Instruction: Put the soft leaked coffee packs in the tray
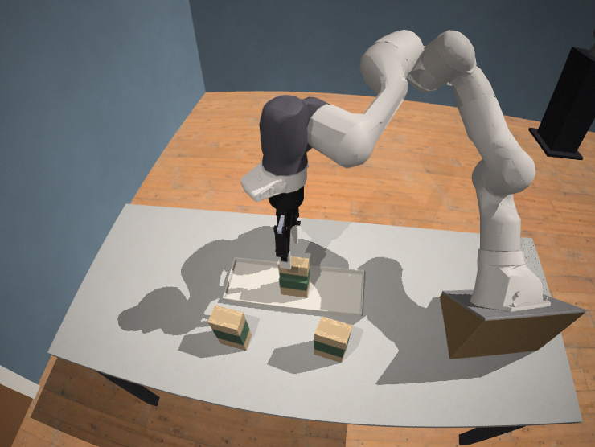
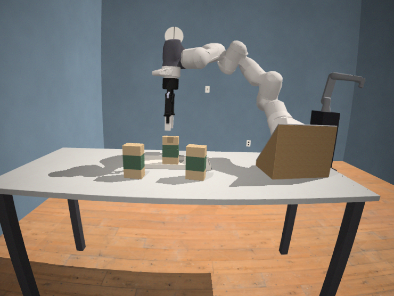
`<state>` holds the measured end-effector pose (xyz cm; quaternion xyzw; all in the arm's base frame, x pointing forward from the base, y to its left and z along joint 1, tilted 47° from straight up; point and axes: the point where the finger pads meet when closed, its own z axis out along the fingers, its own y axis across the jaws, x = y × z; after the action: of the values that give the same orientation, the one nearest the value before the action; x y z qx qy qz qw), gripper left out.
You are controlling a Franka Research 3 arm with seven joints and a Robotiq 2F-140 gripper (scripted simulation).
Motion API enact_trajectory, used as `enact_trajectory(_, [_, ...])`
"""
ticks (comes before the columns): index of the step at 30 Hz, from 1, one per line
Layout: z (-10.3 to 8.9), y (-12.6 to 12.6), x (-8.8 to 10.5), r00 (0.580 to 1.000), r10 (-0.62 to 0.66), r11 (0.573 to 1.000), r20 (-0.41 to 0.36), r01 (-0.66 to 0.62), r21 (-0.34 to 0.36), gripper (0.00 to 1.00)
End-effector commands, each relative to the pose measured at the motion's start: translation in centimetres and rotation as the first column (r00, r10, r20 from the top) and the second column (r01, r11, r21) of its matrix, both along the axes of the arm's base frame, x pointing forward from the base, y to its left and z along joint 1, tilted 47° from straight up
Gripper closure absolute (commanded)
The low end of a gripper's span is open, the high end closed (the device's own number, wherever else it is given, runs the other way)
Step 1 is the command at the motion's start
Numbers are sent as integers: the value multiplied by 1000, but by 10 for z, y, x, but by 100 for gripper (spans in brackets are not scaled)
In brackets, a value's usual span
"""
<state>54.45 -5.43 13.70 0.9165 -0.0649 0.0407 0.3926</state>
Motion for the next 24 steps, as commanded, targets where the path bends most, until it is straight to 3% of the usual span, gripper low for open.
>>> enact_trajectory(1, [1,-5,-5,1000,-6,1000,-23,6,-8,45])
enact_trajectory(7, [0,-4,-4,1000,-6,1000,-23,6,-8,45])
enact_trajectory(10, [-3,2,8,1000,-8,1000,-20,8,-11,45])
enact_trajectory(15, [-26,31,61,1000,-18,1000,-7,18,-18,45])
enact_trajectory(20, [-74,76,117,1000,-29,999,6,29,-17,45])
enact_trajectory(22, [-74,76,117,1000,-29,999,6,29,-17,45])
enact_trajectory(24, [-95,91,131,999,-33,999,10,33,-14,45])
